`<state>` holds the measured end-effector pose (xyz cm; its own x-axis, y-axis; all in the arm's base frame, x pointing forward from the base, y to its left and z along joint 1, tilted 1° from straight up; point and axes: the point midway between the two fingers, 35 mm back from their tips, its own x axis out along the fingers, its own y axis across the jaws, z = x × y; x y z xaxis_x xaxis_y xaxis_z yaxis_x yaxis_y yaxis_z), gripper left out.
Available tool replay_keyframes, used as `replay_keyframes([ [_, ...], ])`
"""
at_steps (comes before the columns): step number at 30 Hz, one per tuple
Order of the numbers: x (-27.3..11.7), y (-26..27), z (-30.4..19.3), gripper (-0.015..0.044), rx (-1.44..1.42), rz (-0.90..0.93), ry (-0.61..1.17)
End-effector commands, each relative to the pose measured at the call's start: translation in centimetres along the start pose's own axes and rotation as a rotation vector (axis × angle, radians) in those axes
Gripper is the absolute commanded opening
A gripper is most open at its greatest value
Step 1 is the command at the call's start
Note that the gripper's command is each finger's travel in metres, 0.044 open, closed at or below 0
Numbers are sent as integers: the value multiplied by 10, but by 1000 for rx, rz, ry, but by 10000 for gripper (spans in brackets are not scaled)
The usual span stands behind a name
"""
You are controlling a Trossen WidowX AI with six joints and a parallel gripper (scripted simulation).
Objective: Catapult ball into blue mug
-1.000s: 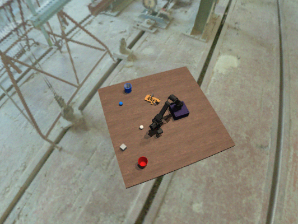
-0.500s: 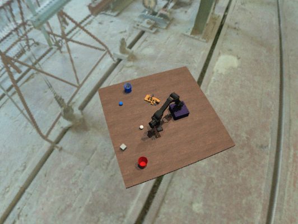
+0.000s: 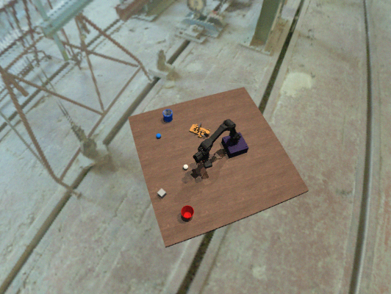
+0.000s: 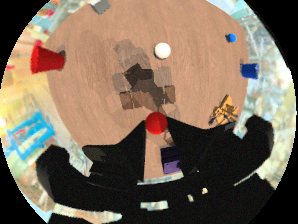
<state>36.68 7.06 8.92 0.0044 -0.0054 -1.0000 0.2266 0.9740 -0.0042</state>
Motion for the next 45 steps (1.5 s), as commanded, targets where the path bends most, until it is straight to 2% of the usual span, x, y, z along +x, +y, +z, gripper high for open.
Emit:
replay_keyframes([
  [1,2,-26,3,0,42,-9,17],
  [22,16,-156,-7,0,280,-19,122],
  [45,28,-268,-66,0,529,27,234],
])
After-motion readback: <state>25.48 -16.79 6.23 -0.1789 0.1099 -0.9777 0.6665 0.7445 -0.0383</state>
